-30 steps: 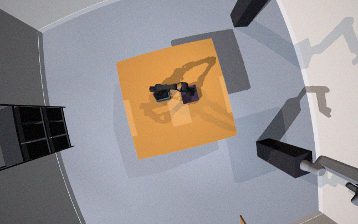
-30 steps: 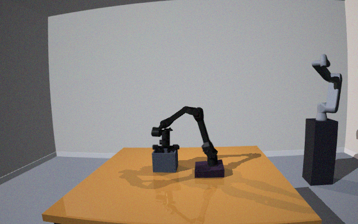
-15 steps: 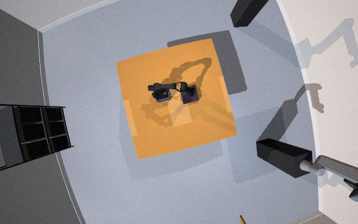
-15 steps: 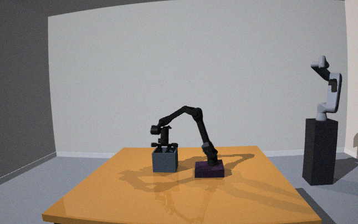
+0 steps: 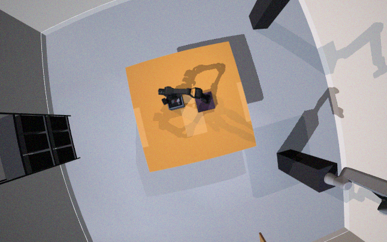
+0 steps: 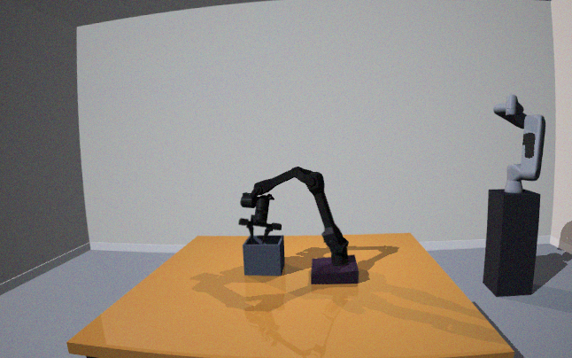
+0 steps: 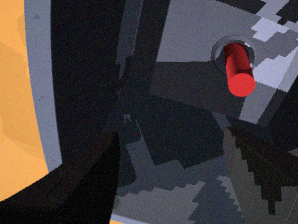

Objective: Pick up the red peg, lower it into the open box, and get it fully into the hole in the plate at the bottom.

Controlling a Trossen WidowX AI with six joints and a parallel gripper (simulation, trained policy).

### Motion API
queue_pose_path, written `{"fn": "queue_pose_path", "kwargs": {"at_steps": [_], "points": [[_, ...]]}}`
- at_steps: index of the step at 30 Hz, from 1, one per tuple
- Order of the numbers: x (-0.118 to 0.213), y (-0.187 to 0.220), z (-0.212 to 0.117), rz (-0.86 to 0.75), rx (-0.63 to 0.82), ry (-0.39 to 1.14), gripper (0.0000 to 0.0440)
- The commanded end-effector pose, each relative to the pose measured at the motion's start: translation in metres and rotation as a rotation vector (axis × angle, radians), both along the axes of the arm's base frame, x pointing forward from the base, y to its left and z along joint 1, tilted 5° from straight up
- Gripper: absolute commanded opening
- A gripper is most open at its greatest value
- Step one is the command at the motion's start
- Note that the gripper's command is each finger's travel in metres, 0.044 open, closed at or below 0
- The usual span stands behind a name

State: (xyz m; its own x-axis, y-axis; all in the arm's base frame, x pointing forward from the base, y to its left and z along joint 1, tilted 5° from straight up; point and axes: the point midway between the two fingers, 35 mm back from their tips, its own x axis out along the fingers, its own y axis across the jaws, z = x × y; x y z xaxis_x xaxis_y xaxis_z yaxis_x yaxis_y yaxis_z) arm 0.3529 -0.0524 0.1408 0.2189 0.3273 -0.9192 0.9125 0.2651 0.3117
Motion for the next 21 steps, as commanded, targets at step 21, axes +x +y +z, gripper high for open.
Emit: {"fn": "queue_pose_path", "kwargs": {"at_steps": [21], "points": [[0.022, -0.019, 0.019, 0.042, 0.063, -0.095, 0.0221]]}}
